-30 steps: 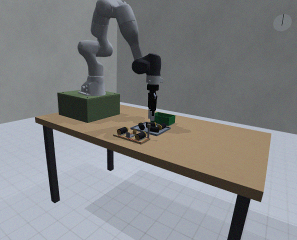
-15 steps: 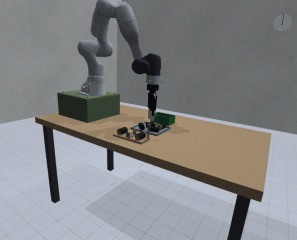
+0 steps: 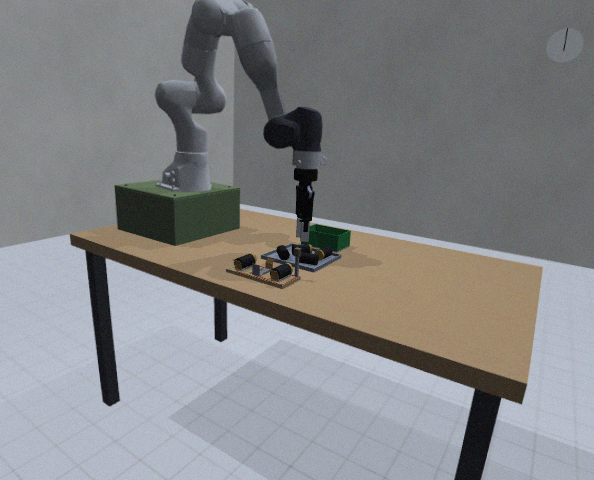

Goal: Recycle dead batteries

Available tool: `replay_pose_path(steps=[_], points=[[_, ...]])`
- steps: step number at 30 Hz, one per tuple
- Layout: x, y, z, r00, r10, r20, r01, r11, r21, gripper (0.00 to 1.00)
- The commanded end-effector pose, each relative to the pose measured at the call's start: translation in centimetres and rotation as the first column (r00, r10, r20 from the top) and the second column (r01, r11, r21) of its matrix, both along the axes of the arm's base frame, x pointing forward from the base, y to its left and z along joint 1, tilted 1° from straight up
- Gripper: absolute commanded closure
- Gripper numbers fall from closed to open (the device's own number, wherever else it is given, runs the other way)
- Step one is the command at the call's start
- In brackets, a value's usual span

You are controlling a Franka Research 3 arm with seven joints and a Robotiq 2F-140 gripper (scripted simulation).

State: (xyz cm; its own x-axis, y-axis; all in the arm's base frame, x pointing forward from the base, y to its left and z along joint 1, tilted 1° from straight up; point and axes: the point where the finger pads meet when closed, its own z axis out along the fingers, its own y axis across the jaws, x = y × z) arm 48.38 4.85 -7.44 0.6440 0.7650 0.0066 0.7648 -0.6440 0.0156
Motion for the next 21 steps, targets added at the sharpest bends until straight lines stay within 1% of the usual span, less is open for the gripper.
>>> replay_pose_path(steps=[1, 8, 16, 21], points=[[0.0, 0.0, 0.0, 1.000, -0.004, 0.002, 0.004, 1.000, 0.001, 0.71], [0.0, 0.0, -0.2, 1.000, -0.004, 0.002, 0.004, 1.000, 0.001, 0.71], [0.0, 0.0, -3.2, 1.000, -0.004, 0.002, 0.004, 1.000, 0.001, 0.71], [0.1, 0.0, -3.5, 1.000, -0.004, 0.002, 0.004, 1.000, 0.001, 0.71]])
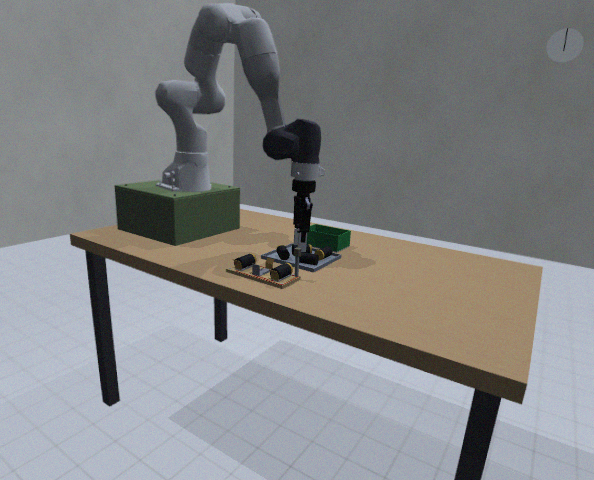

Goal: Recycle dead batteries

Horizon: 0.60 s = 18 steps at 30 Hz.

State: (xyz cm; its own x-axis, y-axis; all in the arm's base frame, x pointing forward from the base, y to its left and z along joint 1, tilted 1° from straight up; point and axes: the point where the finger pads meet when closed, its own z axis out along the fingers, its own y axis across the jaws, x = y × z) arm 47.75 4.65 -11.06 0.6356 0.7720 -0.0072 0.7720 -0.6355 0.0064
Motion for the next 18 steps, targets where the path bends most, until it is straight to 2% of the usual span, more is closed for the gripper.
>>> replay_pose_path(steps=[1, 10, 18], points=[[0.69, 0.16, 0.15, 1.000, -0.015, 0.018, 0.015, 1.000, 0.005, 0.71], [0.71, 0.16, -0.79, 1.000, -0.015, 0.018, 0.015, 1.000, 0.005, 0.71], [0.71, 0.16, -0.85, 1.000, -0.015, 0.018, 0.015, 1.000, 0.005, 0.71]])
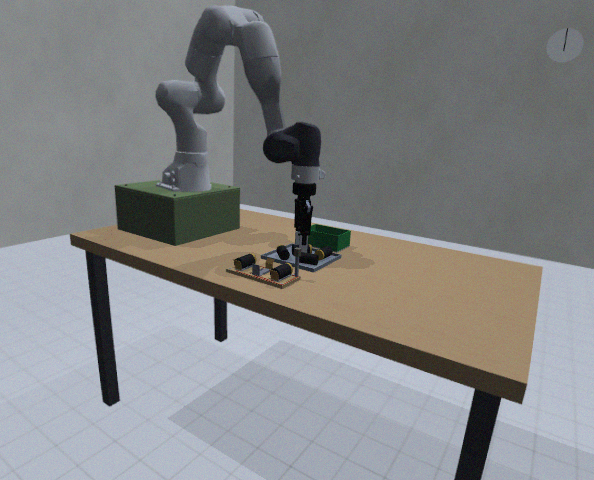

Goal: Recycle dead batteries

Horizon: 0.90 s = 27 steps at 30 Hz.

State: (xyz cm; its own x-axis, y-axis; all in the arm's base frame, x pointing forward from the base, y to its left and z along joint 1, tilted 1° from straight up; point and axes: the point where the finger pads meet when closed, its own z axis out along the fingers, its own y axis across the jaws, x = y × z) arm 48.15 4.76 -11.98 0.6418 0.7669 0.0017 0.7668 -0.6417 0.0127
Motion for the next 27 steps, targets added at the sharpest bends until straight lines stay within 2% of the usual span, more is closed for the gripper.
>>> replay_pose_path(steps=[1, 2, 3, 27], points=[[0.31, 0.05, 0.06, 1.000, -0.007, 0.007, 0.007, 1.000, 0.003, 0.71], [0.31, 0.05, 0.06, 1.000, -0.007, 0.007, 0.007, 1.000, 0.003, 0.71], [0.31, 0.05, 0.06, 1.000, -0.007, 0.007, 0.007, 1.000, 0.003, 0.84], [0.31, 0.05, 0.06, 1.000, -0.007, 0.007, 0.007, 1.000, 0.003, 0.84]])
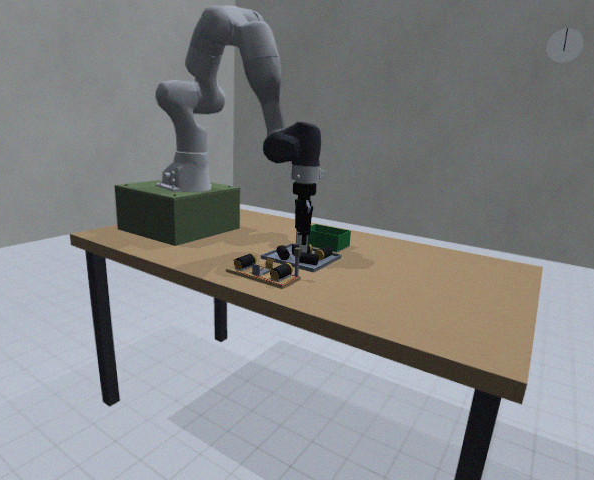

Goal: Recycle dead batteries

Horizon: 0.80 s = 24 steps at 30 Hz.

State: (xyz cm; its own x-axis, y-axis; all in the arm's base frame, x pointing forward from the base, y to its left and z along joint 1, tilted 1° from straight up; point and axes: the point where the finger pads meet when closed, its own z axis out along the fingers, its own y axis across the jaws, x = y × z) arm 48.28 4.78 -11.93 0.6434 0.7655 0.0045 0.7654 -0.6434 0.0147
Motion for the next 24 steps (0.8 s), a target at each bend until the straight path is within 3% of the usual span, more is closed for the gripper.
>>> replay_pose_path(steps=[1, 9, 18, 24], points=[[0.2, 0.0, 0.0, 1.000, -0.004, 0.004, 0.004, 1.000, 0.002, 0.84], [0.2, 0.0, 0.2, 1.000, -0.004, 0.004, 0.004, 1.000, 0.002, 0.84], [0.1, 0.0, 3.9, 1.000, -0.004, 0.004, 0.004, 1.000, 0.002, 0.84], [0.1, 0.0, 4.5, 1.000, -0.004, 0.004, 0.004, 1.000, 0.002, 0.84]])
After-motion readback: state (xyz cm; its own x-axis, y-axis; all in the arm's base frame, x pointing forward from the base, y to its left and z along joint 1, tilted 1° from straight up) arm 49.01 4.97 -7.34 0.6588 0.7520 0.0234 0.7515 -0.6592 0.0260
